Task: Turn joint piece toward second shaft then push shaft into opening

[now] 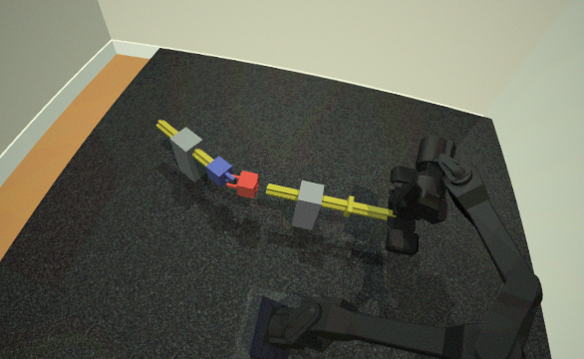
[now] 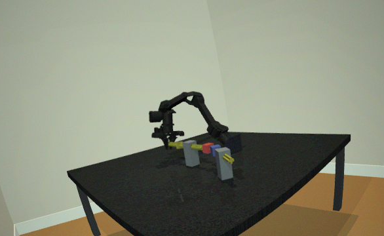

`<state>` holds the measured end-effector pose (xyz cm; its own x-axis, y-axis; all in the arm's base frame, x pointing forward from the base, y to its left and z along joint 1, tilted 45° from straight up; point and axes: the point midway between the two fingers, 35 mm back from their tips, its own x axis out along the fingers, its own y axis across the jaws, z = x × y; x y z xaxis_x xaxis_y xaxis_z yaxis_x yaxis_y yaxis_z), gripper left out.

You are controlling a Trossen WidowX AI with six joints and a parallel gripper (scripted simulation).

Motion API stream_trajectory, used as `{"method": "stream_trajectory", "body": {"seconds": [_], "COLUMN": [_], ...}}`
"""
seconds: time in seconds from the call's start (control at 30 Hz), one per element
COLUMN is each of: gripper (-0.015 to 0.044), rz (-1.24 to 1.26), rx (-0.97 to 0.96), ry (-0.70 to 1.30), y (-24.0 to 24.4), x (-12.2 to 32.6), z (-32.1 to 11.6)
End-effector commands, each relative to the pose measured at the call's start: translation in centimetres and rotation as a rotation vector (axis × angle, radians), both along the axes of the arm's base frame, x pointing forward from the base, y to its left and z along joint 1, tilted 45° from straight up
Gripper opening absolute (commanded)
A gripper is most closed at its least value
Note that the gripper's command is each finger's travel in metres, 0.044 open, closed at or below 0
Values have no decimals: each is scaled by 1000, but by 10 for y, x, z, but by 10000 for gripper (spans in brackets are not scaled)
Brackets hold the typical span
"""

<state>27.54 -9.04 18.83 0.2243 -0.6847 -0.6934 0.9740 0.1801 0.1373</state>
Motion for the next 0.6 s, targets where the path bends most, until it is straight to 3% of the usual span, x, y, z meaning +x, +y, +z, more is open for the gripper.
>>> {"method": "stream_trajectory", "body": {"seconds": [0.0, 0.57], "gripper": [67, 67], "rz": [0, -11], "rx": [0, 1], "ry": [0, 14], "y": [0, -1], "x": [0, 0], "z": [0, -1]}}
